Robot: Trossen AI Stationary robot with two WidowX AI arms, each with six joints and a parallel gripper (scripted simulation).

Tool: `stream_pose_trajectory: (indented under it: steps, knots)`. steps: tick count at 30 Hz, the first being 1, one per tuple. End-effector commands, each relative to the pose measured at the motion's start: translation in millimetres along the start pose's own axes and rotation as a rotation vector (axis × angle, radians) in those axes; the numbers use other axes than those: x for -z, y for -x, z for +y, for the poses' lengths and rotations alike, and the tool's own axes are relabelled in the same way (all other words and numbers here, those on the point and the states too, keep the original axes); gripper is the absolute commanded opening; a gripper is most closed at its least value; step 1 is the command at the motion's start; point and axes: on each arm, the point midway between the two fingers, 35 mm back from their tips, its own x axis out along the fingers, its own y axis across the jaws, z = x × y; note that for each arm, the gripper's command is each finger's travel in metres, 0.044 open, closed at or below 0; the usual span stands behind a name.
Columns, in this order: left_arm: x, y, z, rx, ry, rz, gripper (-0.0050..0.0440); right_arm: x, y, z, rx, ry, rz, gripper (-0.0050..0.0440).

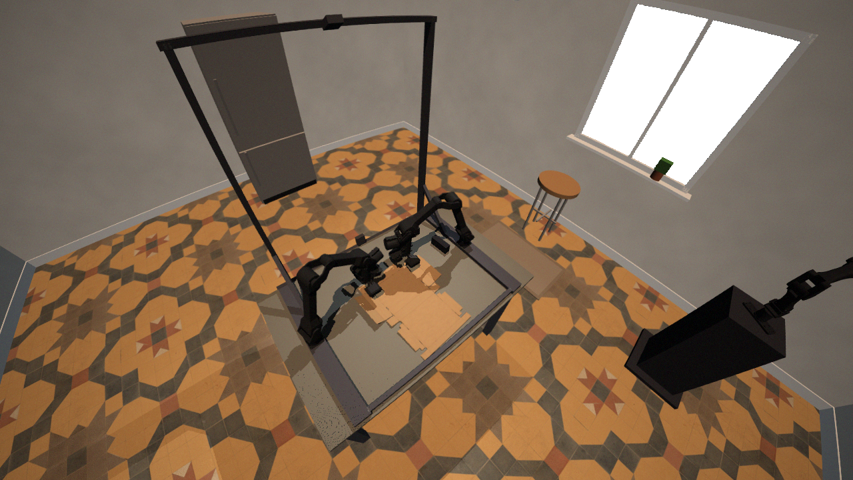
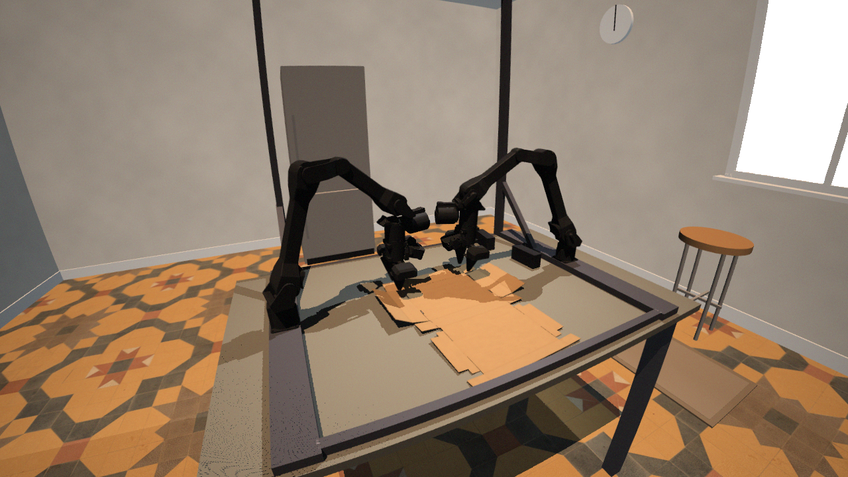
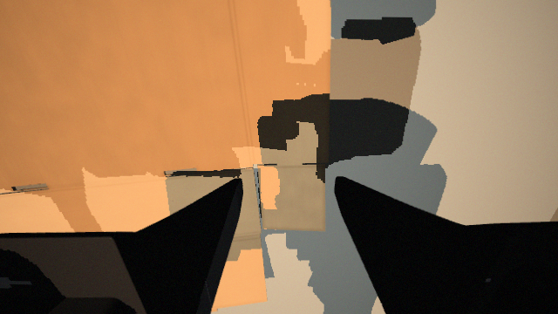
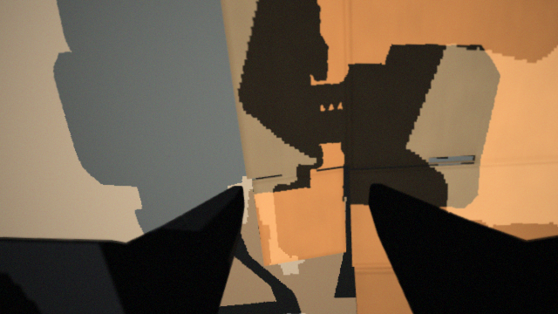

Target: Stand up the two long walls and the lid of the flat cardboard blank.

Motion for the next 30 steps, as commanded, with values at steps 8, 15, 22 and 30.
stream_pose_trajectory:
  steps: [8, 15, 22, 30]
  knots:
    - [-0.2, -1.3, -0.7, 0.018, -0.003, -0.005, 0.0265, -2.2, 0.4, 0.7, -0.017, 0.003, -0.013, 0.0265]
    - [-0.2, -1.3, -0.7, 0.018, -0.003, -0.005, 0.0265, -2.2, 0.4, 0.7, -0.017, 0.003, -0.013, 0.0265]
    - [-0.2, -3.5, -0.5, 0.018, -0.003, -0.005, 0.0265, -2.2, -1.8, 0.5, -0.017, 0.003, -0.013, 0.0265]
    - [-0.2, -6.0, -0.1, 0.018, -0.003, -0.005, 0.0265, -2.3, -4.4, 0.2, -0.017, 0.003, -0.013, 0.0265]
